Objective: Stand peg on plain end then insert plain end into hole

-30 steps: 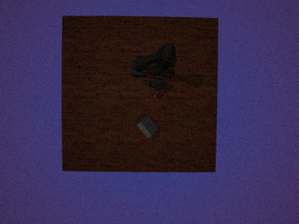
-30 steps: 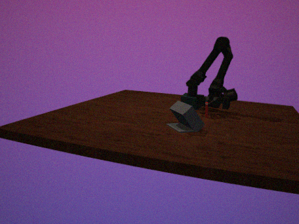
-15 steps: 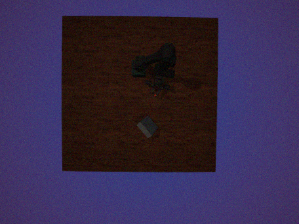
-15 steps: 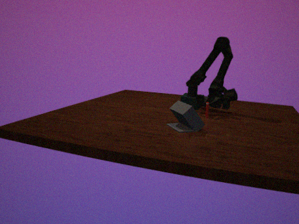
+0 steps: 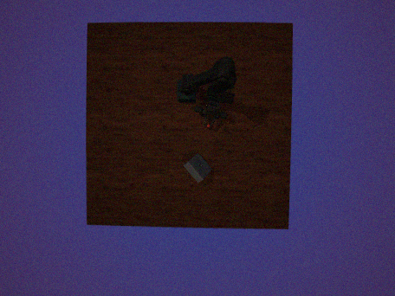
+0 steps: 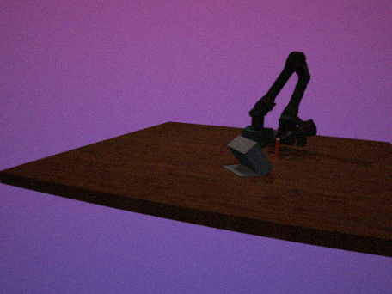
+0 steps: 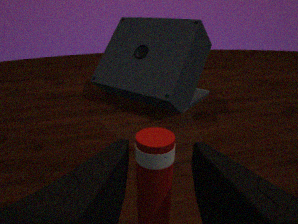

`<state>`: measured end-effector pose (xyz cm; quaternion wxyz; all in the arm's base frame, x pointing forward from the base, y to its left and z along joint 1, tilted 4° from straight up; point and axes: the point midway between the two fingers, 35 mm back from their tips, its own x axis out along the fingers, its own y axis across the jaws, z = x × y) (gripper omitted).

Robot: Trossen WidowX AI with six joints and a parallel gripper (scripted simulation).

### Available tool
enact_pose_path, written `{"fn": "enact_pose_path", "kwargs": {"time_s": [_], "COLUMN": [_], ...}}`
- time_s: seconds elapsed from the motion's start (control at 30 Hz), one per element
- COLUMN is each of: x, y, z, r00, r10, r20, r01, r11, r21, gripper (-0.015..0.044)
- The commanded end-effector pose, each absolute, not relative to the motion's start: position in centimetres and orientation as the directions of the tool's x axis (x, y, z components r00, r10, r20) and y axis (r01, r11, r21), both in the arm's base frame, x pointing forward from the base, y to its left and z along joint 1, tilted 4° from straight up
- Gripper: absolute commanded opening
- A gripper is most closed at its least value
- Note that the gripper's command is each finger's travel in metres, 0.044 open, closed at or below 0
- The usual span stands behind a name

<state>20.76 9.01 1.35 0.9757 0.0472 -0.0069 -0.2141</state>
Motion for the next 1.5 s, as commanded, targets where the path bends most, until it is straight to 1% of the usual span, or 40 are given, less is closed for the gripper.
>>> {"fn": "enact_pose_path", "kwargs": {"time_s": [0.0,0.63,1.03,1.3,1.47], "x": [20.75,20.75,20.75,20.75,20.84], "y": [9.0,9.0,9.0,9.0,9.07], "z": [1.36,1.36,1.36,1.36,1.33], "r00": [0.908,0.908,0.908,0.908,0.909], "r10": [-0.418,-0.418,-0.418,-0.418,-0.415], "r20": [-0.007,-0.007,-0.007,-0.007,-0.031], "r01": [0.417,0.417,0.417,0.417,0.416], "r11": [0.904,0.904,0.904,0.904,0.908], "r21": [0.094,0.094,0.094,0.094,0.04], "gripper": [0.013,0.013,0.044,0.044,0.044]}}
